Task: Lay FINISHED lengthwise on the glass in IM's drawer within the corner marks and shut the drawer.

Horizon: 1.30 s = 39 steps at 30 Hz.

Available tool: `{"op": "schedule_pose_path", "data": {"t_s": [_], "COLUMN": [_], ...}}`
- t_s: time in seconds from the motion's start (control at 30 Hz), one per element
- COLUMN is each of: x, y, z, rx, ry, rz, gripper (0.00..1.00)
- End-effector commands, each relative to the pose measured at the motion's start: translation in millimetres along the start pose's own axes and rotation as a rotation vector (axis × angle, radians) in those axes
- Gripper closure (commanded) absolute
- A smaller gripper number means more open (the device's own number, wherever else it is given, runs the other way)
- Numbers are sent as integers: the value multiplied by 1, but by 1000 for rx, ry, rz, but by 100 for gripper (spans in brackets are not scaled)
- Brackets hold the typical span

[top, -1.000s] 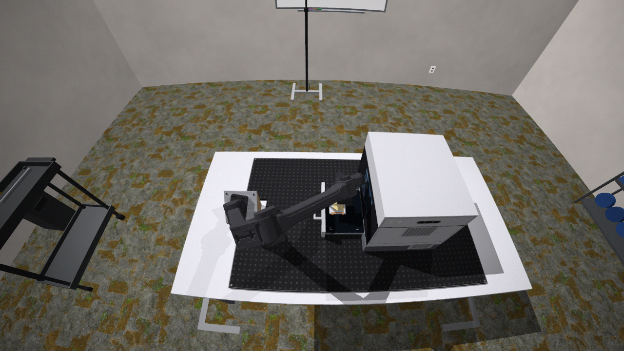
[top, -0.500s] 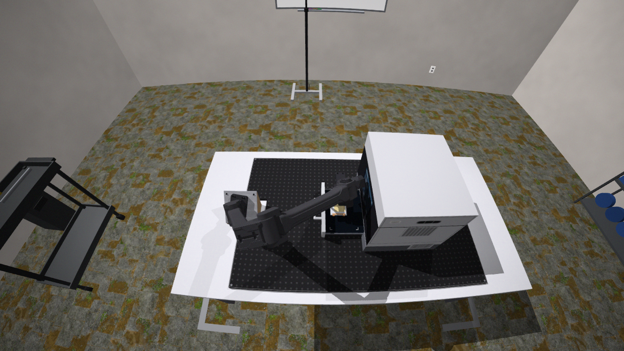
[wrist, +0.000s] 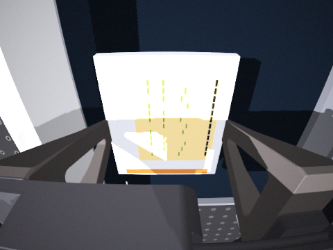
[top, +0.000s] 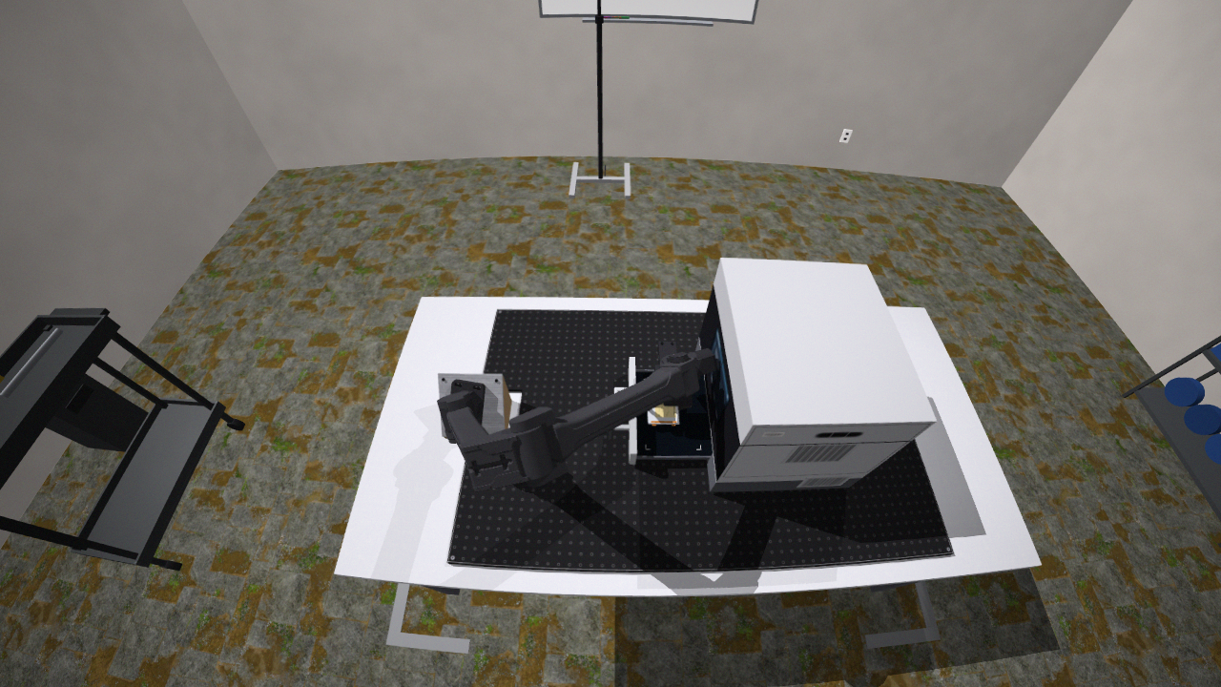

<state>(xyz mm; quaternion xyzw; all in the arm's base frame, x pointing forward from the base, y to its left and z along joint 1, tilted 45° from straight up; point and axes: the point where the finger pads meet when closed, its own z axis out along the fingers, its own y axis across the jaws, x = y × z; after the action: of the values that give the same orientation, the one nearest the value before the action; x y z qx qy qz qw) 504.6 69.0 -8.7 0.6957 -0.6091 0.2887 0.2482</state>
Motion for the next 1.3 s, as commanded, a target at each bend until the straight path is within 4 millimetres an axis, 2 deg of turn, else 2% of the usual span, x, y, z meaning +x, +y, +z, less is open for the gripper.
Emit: {"op": "schedule_pose_path", "data": {"t_s": [0.0, 0.37, 0.4, 0.43, 0.47, 0.5, 0.57, 0.87, 0.9, 1.27], "x": [1, 1, 0, 1, 1, 1, 1, 1, 1, 1], "y": [-9, -9, -5, -9, -9, -4, -1, -1, -7, -1], "z": [-7, -7, 5, -7, -7, 7, 12, 14, 10, 19], "rx": [21, 21, 5, 21, 21, 0, -9, -8, 3, -9], "ry": [-5, -5, 0, -5, -5, 1, 3, 3, 0, 3], "rz": [12, 12, 0, 11, 11, 0, -1, 0, 10, 0], "gripper": [22, 22, 22, 22, 22, 22, 22, 22, 22, 22]}}
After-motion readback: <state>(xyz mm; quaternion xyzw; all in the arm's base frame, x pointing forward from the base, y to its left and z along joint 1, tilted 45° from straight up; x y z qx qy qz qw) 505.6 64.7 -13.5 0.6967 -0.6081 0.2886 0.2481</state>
